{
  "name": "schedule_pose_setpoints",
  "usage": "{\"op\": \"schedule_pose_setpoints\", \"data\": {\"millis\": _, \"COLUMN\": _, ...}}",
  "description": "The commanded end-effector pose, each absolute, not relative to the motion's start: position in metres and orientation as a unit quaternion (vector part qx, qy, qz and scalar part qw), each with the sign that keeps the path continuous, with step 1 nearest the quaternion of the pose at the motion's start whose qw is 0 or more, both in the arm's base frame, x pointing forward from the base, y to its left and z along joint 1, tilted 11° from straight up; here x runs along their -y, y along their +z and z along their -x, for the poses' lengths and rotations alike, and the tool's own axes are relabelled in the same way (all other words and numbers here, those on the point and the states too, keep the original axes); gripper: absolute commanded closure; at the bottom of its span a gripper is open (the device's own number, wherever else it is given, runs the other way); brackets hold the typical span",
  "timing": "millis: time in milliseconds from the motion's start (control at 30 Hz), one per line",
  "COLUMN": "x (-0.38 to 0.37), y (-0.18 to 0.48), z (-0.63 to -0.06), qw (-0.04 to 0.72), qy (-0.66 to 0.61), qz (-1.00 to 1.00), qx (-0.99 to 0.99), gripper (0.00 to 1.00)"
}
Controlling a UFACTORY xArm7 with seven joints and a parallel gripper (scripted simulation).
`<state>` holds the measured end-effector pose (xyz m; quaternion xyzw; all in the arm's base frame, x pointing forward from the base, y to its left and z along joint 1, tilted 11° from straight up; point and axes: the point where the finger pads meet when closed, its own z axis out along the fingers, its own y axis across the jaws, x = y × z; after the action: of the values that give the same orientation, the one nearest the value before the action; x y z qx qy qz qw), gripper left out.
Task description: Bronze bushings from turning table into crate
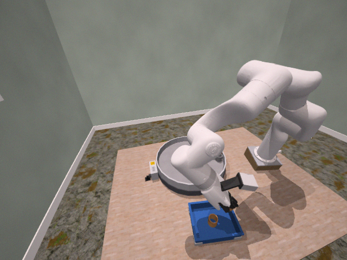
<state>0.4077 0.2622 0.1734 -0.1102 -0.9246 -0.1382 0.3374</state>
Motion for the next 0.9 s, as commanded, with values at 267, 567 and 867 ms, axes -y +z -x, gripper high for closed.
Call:
{"op": "schedule_pose_setpoints", "data": {"millis": 267, "x": -0.273, "y": 0.121, "z": -0.411, "qw": 0.335, "qy": -0.139, "qz": 0.11, "qx": 0.925, "gripper": 1.0}}
{"op": "schedule_pose_setpoints", "data": {"millis": 567, "x": -0.276, "y": 0.108, "z": -0.411, "qw": 0.335, "qy": -0.139, "qz": 0.11, "qx": 0.925, "gripper": 1.0}}
{"op": "schedule_pose_setpoints", "data": {"millis": 867, "x": -0.276, "y": 0.108, "z": -0.411, "qw": 0.335, "qy": -0.139, "qz": 0.11, "qx": 0.925, "gripper": 1.0}}
